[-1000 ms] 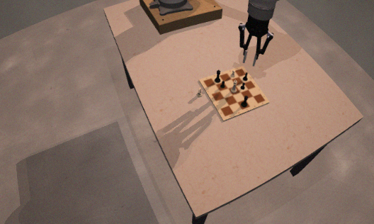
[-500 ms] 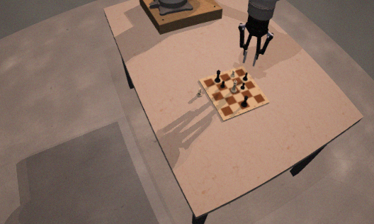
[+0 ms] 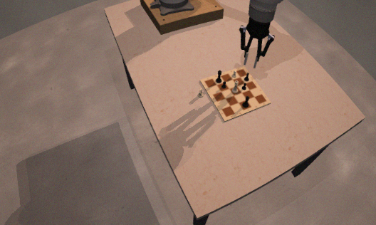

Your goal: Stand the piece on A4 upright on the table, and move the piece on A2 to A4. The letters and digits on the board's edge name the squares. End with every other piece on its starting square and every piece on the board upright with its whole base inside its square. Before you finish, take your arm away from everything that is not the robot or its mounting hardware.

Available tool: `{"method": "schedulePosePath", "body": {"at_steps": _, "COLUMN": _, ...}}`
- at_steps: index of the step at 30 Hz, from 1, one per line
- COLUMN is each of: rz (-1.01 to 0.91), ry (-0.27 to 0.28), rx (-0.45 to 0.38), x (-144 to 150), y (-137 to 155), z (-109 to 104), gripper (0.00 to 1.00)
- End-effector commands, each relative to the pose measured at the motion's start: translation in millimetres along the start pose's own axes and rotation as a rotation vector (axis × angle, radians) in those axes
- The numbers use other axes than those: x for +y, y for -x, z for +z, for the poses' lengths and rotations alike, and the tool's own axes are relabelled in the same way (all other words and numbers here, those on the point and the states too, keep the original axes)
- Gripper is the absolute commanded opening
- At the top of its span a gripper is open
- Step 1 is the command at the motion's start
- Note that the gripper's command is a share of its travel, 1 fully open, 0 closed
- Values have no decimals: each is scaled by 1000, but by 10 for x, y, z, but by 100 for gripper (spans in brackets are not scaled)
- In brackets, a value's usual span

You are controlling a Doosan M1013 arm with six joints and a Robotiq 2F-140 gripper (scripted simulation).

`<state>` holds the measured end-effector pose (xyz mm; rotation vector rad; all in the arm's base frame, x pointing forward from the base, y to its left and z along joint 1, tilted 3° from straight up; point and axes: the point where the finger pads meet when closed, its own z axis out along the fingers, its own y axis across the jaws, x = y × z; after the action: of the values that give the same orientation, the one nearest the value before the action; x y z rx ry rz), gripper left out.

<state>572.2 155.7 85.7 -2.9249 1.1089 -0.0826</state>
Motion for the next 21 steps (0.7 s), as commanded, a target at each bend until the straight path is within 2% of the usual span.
{"method": "schedulePosePath", "body": {"at_steps": 1, "rz": 0, "ry": 0, "rx": 0, "x": 0, "y": 0, "z": 20, "gripper": 22}}
{"method": "schedulePosePath", "body": {"at_steps": 21, "rz": 0, "ry": 0, "rx": 0, "x": 0, "y": -3, "z": 281, "gripper": 22}}
